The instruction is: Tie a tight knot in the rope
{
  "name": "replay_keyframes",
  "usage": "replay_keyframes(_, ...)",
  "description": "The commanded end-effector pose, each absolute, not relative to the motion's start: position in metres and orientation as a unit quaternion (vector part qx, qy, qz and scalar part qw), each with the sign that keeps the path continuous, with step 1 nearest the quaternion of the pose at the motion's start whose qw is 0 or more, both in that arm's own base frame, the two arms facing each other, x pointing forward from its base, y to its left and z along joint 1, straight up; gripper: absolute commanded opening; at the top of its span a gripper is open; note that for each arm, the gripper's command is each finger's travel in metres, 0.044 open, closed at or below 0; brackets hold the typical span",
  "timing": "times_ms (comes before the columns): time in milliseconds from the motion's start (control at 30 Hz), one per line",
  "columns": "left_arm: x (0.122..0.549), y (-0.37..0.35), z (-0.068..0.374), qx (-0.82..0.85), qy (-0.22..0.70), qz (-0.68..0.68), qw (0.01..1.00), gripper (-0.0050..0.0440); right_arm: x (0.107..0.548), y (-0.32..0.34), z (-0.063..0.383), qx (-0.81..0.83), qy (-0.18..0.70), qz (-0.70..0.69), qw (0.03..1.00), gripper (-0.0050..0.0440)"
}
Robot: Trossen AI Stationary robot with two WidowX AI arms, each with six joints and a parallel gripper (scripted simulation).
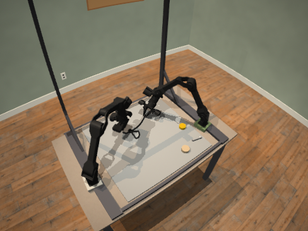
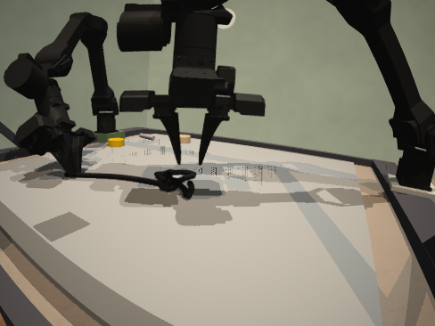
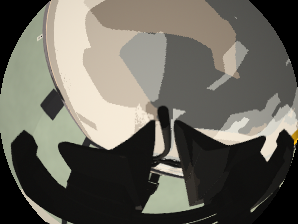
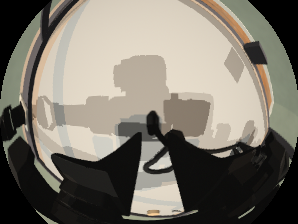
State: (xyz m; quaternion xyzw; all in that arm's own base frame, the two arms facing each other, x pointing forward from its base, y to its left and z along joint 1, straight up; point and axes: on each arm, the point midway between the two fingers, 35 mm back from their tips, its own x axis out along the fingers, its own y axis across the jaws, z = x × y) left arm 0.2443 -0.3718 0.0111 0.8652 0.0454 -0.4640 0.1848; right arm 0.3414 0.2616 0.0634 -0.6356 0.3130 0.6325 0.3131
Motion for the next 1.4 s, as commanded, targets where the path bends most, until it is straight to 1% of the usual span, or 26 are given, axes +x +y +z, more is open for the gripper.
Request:
replay_keyframes(0,0.246,-0.375,0.02,0.866,0.039,-0.459,0.193,0.0085,0.343,0.264,0.073,-0.639,0.302,0.63,0.322,0.0125)
replay_keyframes(33,0.246,-0.375,0.02,0.866,0.039,-0.459,0.193,0.0085,0.343,0.264,0.073,-0.639,0.302,0.63,0.322,0.0125)
replay_keyframes(100,0.246,-0.375,0.02,0.866,0.039,-0.459,0.193,0.0037,0.343,0.264,0.073,-0.639,0.302,0.63,0.322,0.0125)
replay_keyframes(133,0.246,-0.375,0.02,0.866,0.039,-0.459,0.193,0.003,0.344,0.264,0.073,-0.639,0.302,0.63,0.322,0.0125)
replay_keyframes(967,0.246,-0.375,0.02,0.866,0.039,-0.459,0.193,0.003,0.344,0.264,0.047,-0.639,0.302,0.63,0.322,0.0125)
replay_keyframes(1367,0.246,-0.375,0.02,0.866,0.039,-0.459,0.193,0.003,0.344,0.264,0.045,-0.639,0.302,0.63,0.322,0.0125)
